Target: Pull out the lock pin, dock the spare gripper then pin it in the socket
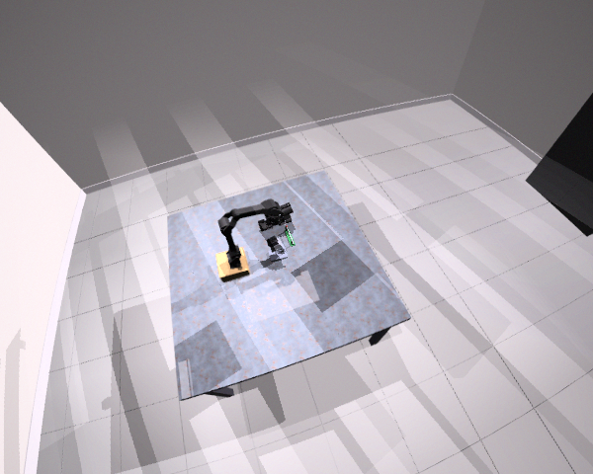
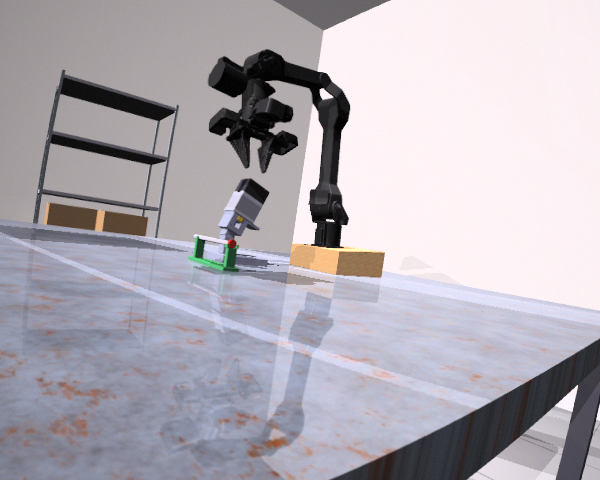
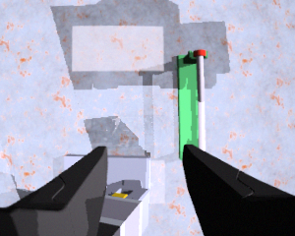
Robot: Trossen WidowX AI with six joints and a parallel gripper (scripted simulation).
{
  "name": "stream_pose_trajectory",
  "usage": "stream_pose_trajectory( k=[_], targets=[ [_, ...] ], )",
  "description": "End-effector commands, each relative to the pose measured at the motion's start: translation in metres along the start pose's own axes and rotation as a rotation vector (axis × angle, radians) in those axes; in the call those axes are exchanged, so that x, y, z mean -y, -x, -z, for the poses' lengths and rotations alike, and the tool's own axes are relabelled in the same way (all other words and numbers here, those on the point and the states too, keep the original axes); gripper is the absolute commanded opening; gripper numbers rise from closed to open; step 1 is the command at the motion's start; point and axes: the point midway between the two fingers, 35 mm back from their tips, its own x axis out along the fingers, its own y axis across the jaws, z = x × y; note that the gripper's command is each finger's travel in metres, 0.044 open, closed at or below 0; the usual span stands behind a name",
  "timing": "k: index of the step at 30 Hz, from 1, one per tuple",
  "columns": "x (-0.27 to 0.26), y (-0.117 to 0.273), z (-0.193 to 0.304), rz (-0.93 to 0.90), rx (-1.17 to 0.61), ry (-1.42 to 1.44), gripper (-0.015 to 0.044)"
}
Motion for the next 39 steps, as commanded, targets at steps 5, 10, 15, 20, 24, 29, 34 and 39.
stream_pose_trajectory(
  k=[5, 10, 15, 20, 24, 29, 34, 39],
  targets=[
    [0.063, -0.045, -0.011, -0.038, -0.473, 0.005, 0.018],
    [0.081, -0.056, -0.017, -0.014, -0.581, 0.02, 0.018],
    [0.081, -0.056, -0.017, -0.014, -0.581, 0.02, 0.018],
    [0.082, -0.069, -0.013, -0.014, -0.581, 0.02, 0.018],
    [0.082, -0.092, -0.006, -0.013, -0.581, 0.02, 0.018],
    [0.079, -0.117, 0.004, -0.014, -0.581, 0.02, 0.018],
    [0.078, -0.126, 0.007, -0.014, -0.581, 0.02, 0.018],
    [0.078, -0.132, 0.01, -0.014, -0.581, 0.02, 0.018]
  ],
)
